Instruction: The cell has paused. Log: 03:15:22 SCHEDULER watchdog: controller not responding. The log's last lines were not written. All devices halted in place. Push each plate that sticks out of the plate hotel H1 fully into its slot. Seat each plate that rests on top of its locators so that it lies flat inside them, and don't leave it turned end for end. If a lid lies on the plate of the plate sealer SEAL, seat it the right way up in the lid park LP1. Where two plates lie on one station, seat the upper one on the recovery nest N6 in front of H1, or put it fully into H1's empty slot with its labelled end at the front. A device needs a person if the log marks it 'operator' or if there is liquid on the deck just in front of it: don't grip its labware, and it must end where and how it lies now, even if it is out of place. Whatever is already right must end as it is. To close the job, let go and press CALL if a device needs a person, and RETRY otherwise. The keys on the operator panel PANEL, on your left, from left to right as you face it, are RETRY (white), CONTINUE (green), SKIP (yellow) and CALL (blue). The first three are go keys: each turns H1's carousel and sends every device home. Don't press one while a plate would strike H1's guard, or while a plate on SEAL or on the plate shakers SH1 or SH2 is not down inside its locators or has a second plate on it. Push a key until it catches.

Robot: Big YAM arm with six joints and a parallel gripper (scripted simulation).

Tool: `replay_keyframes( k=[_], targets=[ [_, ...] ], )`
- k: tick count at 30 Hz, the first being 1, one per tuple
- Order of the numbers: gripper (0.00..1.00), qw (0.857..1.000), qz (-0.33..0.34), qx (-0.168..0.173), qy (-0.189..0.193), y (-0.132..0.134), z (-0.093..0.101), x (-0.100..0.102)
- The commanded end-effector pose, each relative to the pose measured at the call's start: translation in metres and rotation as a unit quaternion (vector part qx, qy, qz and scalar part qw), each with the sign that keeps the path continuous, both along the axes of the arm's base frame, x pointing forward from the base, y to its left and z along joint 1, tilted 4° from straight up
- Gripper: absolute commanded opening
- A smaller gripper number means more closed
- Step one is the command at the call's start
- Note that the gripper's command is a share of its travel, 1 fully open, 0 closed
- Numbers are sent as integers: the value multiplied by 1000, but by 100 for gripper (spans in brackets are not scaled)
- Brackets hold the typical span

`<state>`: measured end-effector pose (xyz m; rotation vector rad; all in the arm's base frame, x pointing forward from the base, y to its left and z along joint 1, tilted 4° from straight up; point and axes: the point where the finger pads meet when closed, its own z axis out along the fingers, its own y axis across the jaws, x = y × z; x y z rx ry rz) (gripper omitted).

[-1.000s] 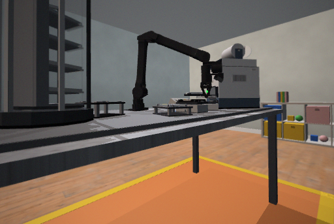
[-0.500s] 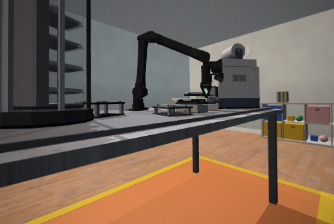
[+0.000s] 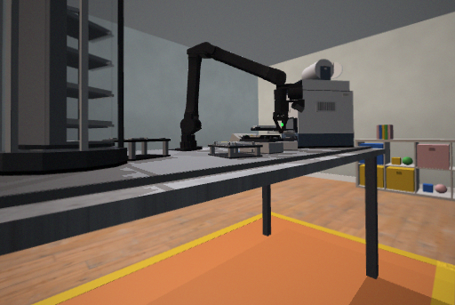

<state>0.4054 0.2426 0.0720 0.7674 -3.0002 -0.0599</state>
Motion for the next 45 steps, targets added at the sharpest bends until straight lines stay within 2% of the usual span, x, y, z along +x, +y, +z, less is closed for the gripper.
replay_keyframes(
  k=[1,45],
  targets=[
    [82,1000,-1,-2,6,-5,-10,4],
    [82,1000,-1,-3,7,-6,-18,2]
  ],
)
